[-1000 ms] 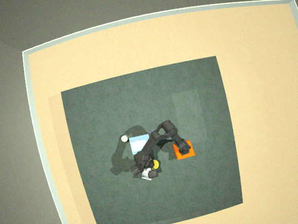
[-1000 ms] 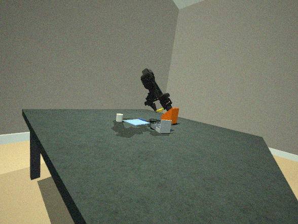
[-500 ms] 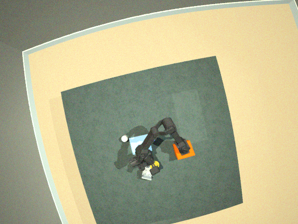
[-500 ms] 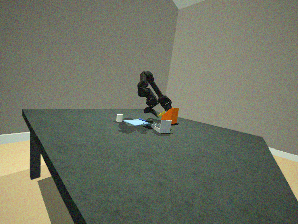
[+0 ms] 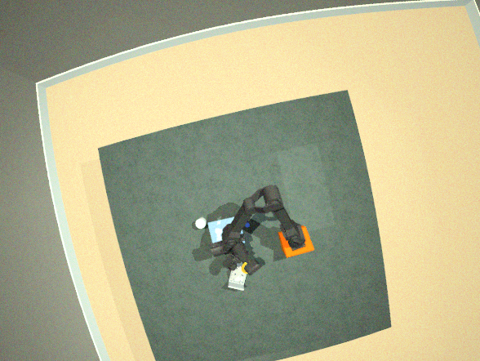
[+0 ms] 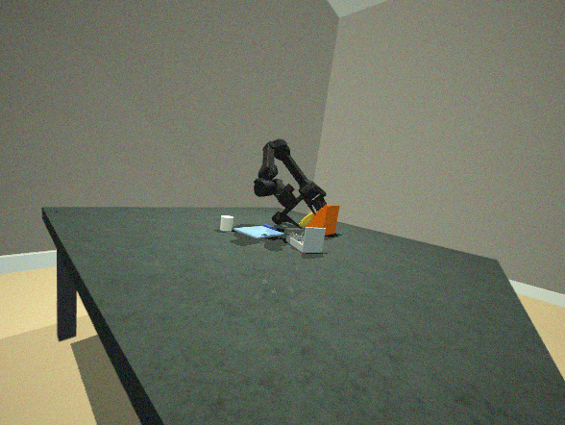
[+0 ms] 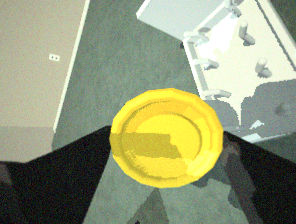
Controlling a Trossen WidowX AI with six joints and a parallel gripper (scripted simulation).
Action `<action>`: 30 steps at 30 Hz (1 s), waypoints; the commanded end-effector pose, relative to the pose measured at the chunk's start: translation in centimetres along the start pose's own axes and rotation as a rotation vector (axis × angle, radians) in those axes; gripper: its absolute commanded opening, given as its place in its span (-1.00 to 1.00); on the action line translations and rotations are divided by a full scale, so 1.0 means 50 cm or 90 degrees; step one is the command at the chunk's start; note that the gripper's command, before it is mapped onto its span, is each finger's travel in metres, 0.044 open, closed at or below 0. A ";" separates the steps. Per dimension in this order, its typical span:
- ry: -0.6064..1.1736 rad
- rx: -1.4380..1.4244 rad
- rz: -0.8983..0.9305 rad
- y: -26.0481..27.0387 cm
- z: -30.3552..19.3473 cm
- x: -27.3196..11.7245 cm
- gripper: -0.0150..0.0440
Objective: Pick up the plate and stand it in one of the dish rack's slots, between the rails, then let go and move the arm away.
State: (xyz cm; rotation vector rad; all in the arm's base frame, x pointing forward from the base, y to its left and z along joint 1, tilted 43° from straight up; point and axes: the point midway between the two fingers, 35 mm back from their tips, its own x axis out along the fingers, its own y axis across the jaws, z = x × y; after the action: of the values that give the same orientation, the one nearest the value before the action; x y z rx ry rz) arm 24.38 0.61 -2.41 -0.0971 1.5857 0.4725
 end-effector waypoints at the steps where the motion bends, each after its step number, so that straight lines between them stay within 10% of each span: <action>1: -0.043 -0.058 0.028 -0.006 -0.005 0.006 -0.49; 30: -0.371 -0.438 -0.014 -0.055 -0.024 -0.006 -0.49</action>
State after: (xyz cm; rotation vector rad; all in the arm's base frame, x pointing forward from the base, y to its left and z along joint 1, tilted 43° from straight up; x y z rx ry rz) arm 24.46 -2.14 -2.90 -0.3987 0.8961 0.9024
